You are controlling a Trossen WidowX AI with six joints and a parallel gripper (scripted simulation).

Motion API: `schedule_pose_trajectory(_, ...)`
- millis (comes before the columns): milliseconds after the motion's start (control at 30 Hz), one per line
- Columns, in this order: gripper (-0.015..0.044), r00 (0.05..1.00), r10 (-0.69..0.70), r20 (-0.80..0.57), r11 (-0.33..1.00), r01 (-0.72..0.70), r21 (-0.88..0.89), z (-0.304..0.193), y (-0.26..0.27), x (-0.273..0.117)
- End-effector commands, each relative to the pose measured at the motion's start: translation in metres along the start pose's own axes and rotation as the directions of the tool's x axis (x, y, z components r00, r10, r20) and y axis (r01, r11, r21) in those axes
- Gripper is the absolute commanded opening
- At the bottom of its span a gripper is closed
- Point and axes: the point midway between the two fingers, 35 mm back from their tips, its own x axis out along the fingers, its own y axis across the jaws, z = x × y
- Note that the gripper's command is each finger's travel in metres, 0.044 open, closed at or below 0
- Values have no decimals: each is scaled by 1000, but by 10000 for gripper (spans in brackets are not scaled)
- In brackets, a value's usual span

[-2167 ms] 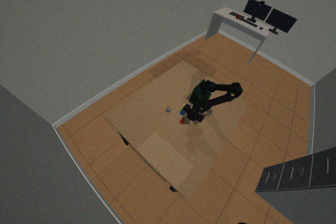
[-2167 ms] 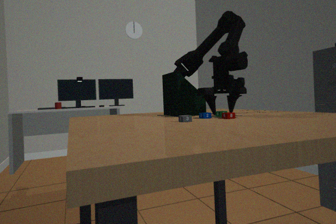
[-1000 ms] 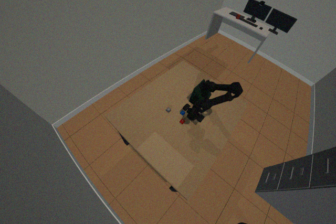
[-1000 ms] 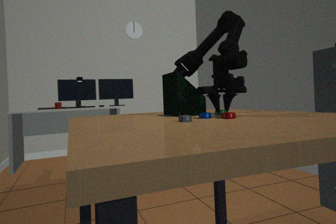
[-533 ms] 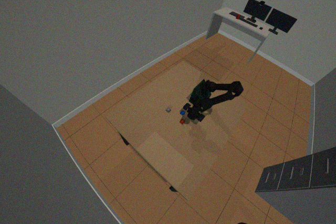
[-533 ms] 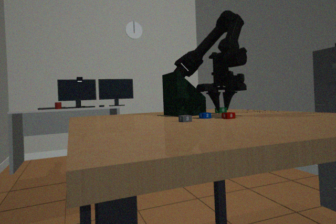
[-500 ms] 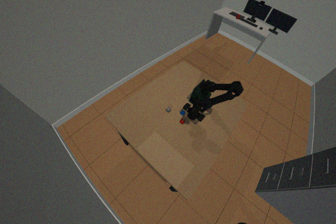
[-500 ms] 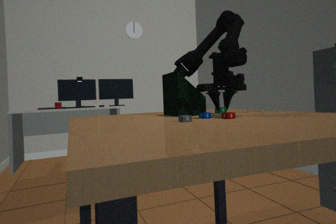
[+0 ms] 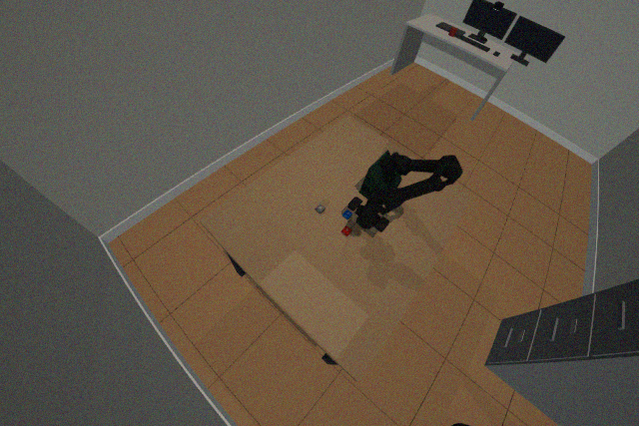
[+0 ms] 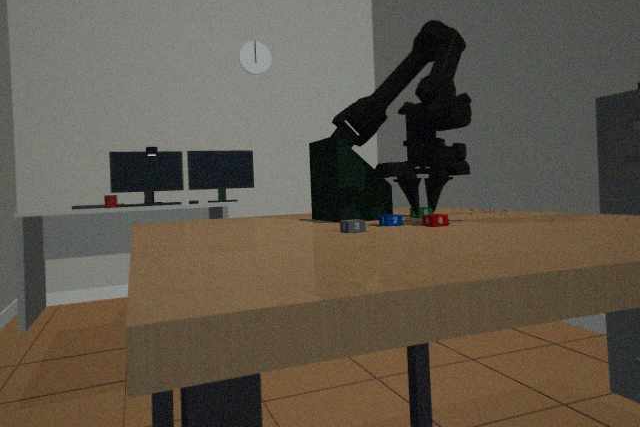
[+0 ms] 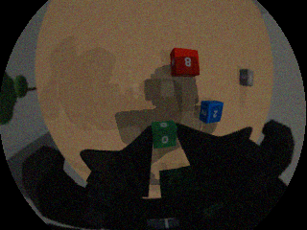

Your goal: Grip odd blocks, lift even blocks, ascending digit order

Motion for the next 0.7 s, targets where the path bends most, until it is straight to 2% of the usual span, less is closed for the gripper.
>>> schedule_pose_trajectory(0,120,1000,0,-3,1000,0,8,-1,0,6)
schedule_pose_trajectory(433,120,1000,0,-3,1000,0,8,-1,0,9)
schedule_pose_trajectory(667,304,1000,0,-3,1000,0,8,-1,0,9)
